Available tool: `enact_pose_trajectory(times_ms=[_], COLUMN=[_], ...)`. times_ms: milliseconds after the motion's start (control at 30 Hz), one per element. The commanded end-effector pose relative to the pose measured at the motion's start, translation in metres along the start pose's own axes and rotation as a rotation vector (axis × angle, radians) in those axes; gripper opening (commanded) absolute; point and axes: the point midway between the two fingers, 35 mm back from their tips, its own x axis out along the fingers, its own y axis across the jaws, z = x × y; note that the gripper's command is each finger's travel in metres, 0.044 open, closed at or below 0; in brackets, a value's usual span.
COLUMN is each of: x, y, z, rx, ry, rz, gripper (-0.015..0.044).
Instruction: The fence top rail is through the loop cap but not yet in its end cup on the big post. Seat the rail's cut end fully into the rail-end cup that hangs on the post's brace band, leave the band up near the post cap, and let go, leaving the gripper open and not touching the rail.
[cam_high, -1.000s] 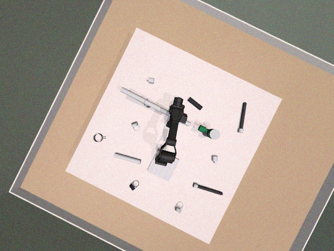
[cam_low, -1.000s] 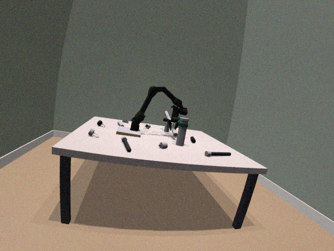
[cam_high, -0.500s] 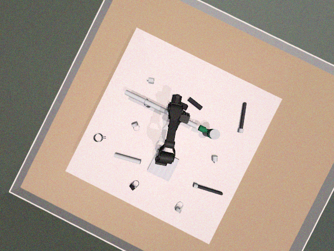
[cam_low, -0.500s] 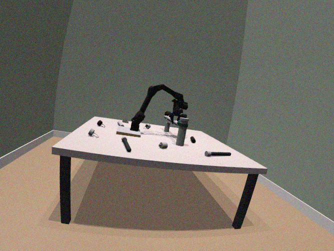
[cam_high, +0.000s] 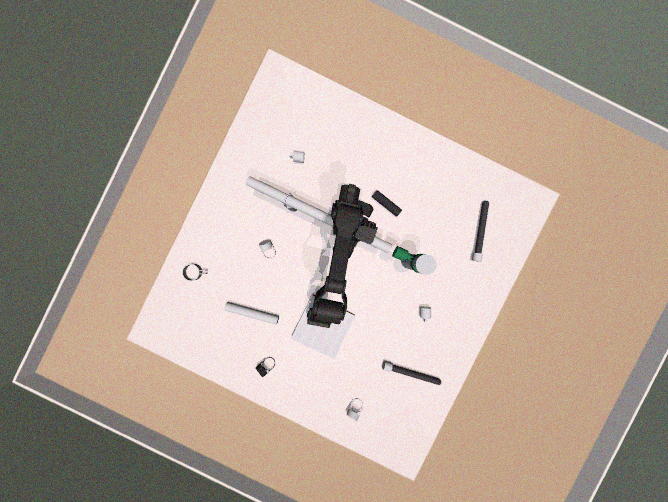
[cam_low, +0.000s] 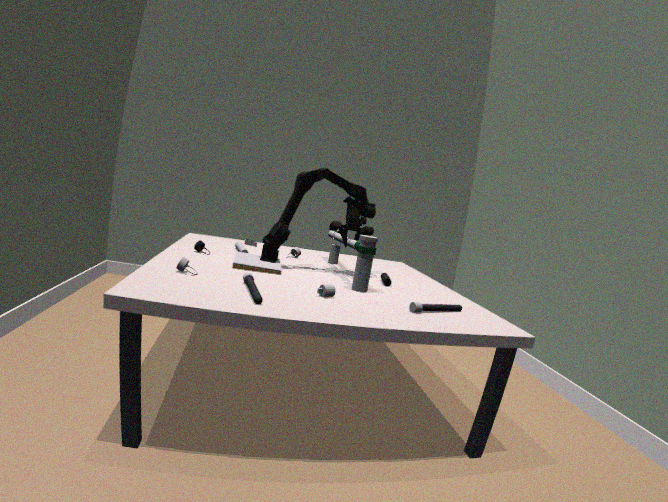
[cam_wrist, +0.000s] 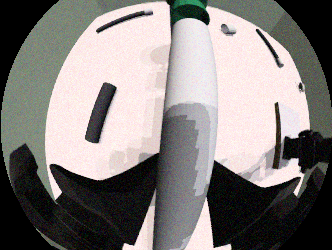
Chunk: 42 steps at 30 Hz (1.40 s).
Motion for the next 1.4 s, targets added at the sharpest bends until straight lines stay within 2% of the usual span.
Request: enact_pose_trajectory(times_ms=[0,733,1367], x=[0.0,-0.007,0.003], y=[0.0,0.002,0.001], z=[0.0,0.009,0.025], rx=[0.0,0.0,-0.001], ry=[0.002,0.001,0.005], rz=[0.0,0.0,-0.006], gripper=[0.0,0.0,0.0])
